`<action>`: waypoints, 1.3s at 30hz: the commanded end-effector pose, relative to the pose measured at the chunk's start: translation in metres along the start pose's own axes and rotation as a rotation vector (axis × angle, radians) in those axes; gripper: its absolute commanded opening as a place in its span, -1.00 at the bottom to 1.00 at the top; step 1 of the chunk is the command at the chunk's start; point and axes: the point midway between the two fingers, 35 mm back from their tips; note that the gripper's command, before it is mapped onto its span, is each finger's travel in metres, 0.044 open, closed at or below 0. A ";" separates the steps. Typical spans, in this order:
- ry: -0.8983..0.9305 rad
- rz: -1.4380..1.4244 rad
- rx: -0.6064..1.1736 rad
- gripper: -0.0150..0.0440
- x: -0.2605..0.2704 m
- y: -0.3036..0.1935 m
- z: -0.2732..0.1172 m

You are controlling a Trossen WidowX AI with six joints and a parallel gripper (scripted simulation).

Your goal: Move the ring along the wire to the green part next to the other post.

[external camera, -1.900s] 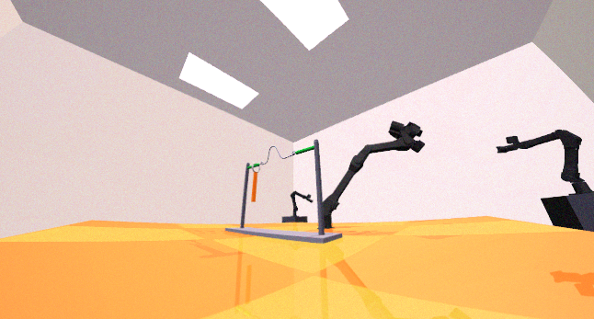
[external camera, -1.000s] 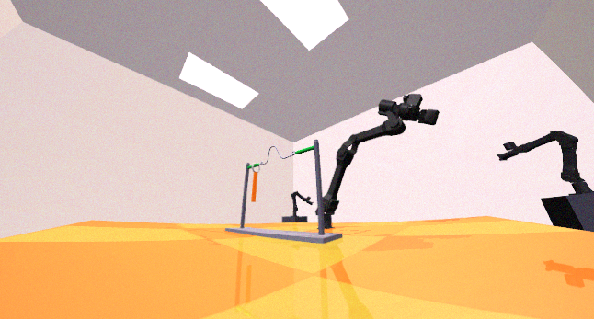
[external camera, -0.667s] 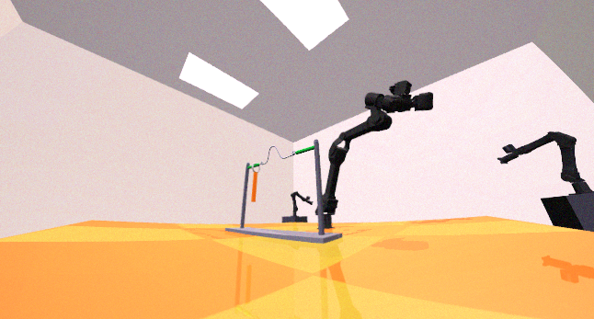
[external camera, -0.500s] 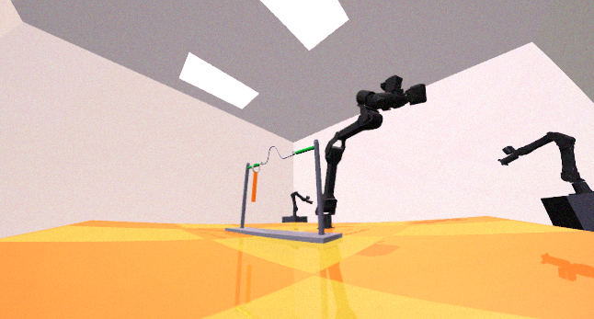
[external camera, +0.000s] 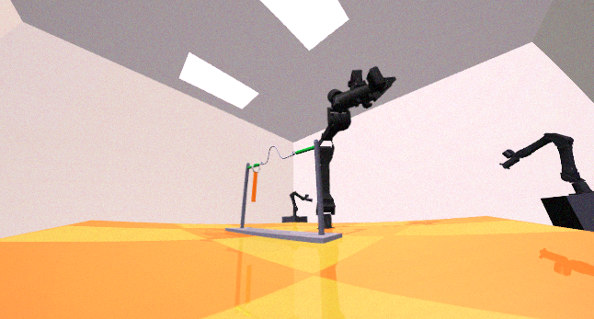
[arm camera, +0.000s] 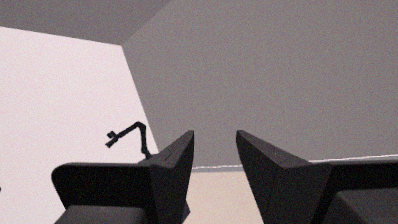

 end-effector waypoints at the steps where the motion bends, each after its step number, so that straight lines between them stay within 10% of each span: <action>1: -0.110 -0.068 -0.009 0.05 -0.020 0.006 -0.033; 39: -1.380 -0.542 0.089 0.05 -0.026 0.055 -0.455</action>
Point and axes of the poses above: the point midway between the two fingers, 35 mm back from their tips, its own z axis out along the fingers, its own x axis across the jaws, y = z × x, and after that the axes turned 13 degrees about -z, right-handed
